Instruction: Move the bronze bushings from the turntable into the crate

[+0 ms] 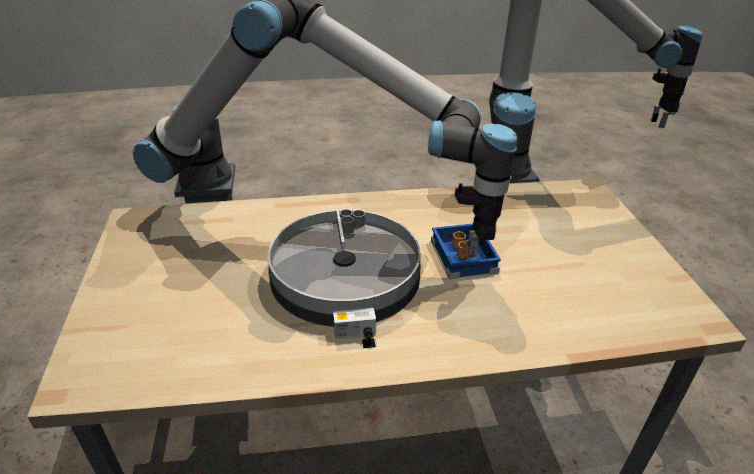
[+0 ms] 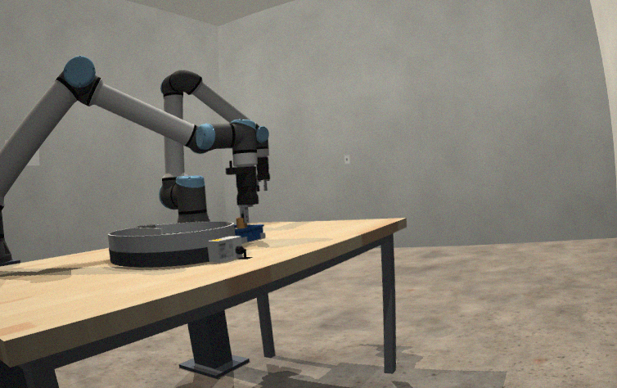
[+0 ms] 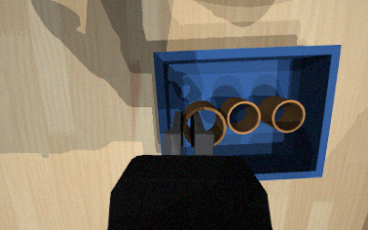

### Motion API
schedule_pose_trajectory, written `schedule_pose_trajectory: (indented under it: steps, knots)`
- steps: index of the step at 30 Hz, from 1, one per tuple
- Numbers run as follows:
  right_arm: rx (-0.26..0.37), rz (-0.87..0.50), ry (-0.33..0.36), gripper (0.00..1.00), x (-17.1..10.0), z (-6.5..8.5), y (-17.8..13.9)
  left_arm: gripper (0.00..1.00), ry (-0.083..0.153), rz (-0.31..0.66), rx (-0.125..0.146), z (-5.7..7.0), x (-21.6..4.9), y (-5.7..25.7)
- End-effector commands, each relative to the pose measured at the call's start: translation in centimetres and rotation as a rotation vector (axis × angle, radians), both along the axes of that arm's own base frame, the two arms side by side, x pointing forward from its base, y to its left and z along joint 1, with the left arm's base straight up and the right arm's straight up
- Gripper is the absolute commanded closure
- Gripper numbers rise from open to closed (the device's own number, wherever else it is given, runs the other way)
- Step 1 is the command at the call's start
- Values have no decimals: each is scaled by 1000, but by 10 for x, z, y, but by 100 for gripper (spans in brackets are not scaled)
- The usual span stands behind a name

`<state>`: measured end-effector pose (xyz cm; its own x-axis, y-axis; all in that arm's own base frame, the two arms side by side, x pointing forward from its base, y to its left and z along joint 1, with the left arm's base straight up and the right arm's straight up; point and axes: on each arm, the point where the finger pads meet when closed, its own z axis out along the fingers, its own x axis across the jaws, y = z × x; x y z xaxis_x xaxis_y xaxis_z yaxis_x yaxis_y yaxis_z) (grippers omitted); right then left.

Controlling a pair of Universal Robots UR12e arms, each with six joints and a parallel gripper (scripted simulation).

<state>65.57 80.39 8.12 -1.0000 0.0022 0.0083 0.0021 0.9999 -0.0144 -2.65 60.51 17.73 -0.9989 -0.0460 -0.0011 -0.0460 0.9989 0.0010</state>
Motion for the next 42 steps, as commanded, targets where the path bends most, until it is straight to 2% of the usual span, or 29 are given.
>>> schedule_pose_trajectory:
  steps: [1, 12, 42]
  knots:
    - [22, 1, -11, 100, 2, 15, 8, 0, 1, 1, -1, 0, -2, -2]
    - [15, 1, -8, 100, 1, 10, 6, 0, 1, 1, -1, 0, -2, -2]
    - [14, 2, -7, 100, -1, 7, 5, 0, 1, 1, -1, 0, -2, -2]
